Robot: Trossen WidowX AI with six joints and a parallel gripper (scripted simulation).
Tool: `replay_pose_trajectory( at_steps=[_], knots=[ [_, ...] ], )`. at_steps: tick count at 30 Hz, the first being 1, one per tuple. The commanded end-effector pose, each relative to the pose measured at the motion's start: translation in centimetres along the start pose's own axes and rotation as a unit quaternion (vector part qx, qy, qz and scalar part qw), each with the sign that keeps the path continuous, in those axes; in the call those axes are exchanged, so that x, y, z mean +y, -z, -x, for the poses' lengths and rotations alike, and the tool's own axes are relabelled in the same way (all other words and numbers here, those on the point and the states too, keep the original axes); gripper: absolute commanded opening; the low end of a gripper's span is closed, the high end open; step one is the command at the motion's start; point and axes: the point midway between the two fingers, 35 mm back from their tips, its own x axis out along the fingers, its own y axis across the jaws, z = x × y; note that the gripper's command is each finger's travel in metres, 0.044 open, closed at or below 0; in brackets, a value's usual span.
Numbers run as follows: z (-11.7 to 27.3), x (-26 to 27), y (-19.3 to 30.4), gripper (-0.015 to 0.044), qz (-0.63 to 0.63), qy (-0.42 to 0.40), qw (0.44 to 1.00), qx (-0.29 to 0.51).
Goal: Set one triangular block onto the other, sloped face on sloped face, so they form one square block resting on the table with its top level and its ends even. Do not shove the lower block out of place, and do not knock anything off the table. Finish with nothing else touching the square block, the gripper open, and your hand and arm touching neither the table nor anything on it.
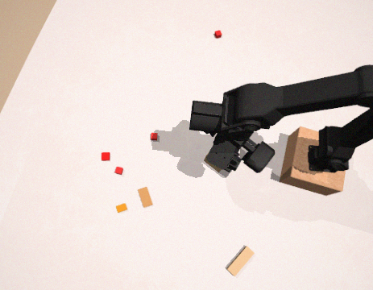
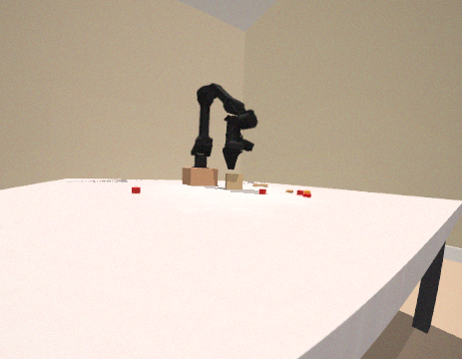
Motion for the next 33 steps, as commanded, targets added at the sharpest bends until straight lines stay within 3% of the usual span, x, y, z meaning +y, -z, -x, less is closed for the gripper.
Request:
replay_pose_trajectory(
  at_steps=[1, 33],
  knots=[
    [6.0, -0.1, -0.1, 0.0440, -0.002, 0.017, 1.000, -0.011],
    [6.5, -0.1, -0.1, 0.0440, 0.000, 0.019, 1.000, -0.012]
  ],
)
